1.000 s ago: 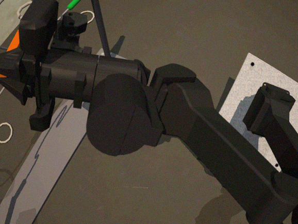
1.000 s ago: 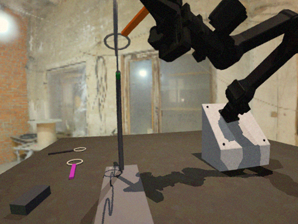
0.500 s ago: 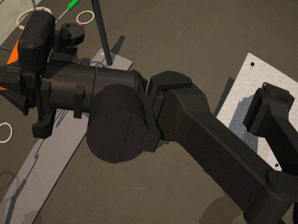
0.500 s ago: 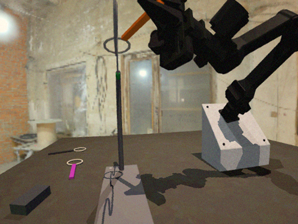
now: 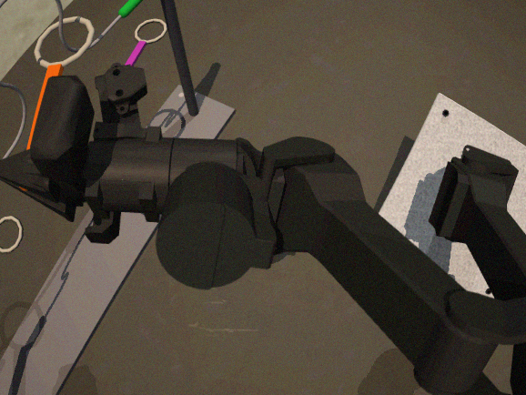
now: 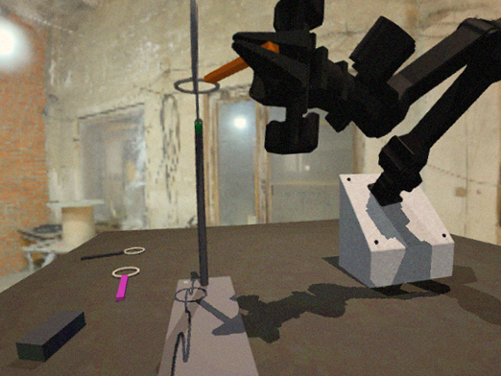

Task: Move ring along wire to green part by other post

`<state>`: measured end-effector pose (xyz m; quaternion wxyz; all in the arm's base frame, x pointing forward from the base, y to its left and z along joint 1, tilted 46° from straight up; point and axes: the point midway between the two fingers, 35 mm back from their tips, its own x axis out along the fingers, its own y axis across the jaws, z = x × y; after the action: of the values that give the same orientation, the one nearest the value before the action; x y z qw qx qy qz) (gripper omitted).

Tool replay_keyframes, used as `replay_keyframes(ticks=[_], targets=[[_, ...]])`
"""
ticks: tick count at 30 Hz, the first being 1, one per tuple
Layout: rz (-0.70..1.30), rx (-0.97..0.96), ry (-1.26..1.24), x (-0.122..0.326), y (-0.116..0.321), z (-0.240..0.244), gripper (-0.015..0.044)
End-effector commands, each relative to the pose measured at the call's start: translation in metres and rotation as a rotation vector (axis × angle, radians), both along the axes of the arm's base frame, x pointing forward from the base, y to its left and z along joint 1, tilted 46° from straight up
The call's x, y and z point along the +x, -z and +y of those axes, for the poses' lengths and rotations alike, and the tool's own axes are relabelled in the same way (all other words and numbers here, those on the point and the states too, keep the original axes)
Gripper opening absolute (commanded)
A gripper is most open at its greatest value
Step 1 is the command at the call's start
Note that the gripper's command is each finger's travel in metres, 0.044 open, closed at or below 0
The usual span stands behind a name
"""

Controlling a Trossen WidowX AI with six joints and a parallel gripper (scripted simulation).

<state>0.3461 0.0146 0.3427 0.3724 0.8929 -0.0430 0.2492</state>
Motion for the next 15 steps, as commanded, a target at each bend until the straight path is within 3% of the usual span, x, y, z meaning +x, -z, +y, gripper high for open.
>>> replay_keyframes(ticks=[1,15], targets=[[0.016,-0.108,0.006,0.002,0.013,0.011,-0.0150],[0.085,-0.424,0.056,0.013,0.057,0.037,-0.0150]])
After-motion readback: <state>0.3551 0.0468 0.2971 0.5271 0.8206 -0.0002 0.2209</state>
